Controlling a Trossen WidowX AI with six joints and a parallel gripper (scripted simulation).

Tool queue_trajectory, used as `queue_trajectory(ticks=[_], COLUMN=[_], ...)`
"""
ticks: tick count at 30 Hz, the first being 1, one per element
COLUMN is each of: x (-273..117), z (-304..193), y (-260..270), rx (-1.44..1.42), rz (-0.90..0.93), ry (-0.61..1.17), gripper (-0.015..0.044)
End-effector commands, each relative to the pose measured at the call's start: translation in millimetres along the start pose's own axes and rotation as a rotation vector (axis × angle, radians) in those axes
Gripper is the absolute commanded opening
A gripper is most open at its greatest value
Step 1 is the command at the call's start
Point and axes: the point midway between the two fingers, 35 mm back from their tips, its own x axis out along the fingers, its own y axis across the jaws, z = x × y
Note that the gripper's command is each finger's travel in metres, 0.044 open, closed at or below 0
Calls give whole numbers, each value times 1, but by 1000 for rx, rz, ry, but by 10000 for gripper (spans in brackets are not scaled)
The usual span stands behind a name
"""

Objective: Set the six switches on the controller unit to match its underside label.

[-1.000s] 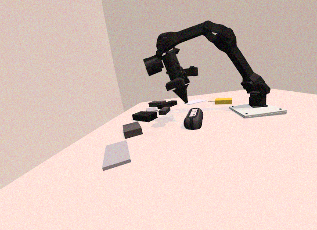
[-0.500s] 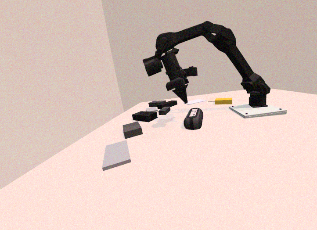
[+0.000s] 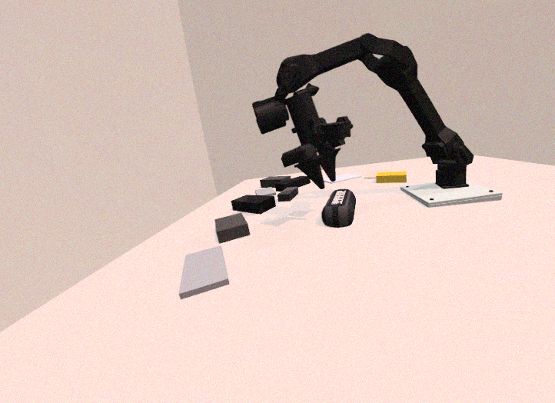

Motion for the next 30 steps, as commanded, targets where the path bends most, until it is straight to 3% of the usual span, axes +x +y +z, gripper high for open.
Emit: queue_trajectory(ticks=[1,4,15,30], x=[-2,0,7,8], z=[8,13,30,31], y=[-4,-8,-18,-19], rx=[313,498,1166,1206], rz=[-29,-51,-177,-187], ry=[62,85,128,128], gripper=[368,440,440,440])
